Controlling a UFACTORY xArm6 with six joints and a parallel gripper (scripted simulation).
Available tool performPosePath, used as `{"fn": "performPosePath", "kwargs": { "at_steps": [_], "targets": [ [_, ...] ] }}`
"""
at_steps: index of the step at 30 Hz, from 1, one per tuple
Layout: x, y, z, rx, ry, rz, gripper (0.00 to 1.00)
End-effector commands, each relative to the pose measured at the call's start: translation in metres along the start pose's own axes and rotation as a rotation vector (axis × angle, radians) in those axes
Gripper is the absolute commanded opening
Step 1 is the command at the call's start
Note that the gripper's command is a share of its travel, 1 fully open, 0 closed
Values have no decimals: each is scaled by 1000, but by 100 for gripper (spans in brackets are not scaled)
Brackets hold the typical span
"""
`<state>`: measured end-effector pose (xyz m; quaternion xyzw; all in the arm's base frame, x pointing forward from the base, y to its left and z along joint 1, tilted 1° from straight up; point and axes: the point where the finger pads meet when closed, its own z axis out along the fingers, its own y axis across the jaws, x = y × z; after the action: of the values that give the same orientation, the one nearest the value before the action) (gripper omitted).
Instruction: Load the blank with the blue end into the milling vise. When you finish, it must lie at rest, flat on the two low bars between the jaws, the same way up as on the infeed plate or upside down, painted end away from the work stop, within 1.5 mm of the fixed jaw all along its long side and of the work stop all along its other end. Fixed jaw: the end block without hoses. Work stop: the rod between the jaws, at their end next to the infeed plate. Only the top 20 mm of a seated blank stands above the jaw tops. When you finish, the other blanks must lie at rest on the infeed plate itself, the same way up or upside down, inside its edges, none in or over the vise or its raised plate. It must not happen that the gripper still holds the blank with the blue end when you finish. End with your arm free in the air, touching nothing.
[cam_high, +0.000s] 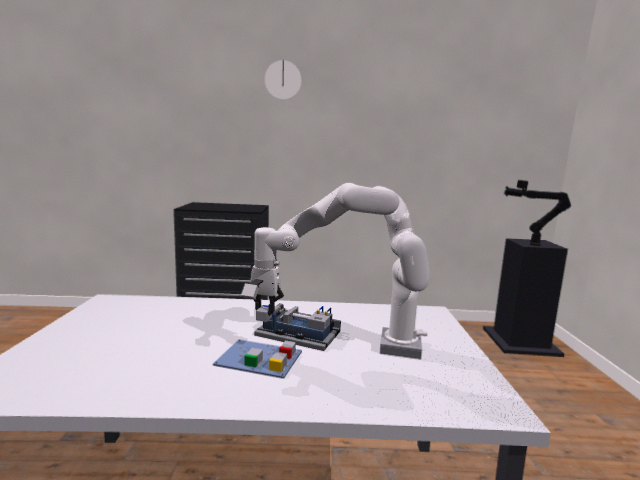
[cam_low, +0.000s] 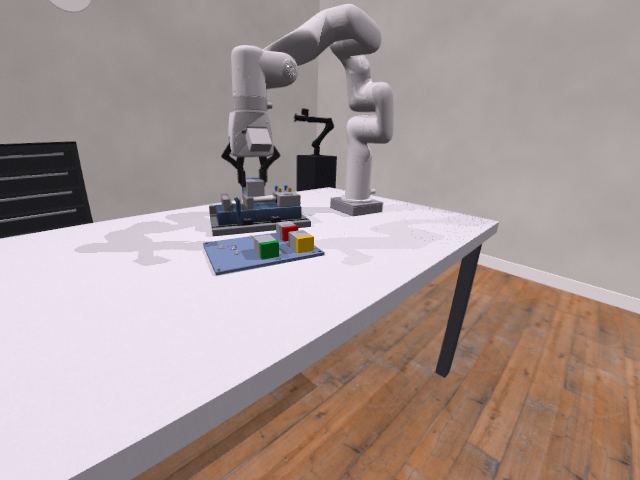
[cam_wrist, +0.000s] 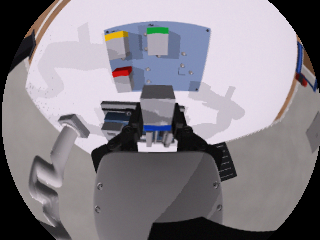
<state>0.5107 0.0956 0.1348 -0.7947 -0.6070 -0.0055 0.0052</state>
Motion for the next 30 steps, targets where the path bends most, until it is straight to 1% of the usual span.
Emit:
{"fn": "performPosePath", "kwargs": {
  "at_steps": [1,10,20,27,30],
  "targets": [
    [1,1,-1,-5,2,55,0],
    [1,1,-1,-5,2,77,0],
    [-49,3,1,-5,2,77,0],
    [-49,3,1,-5,2,77,0],
    [-63,3,2,-5,1,78,0]
  ]
}}
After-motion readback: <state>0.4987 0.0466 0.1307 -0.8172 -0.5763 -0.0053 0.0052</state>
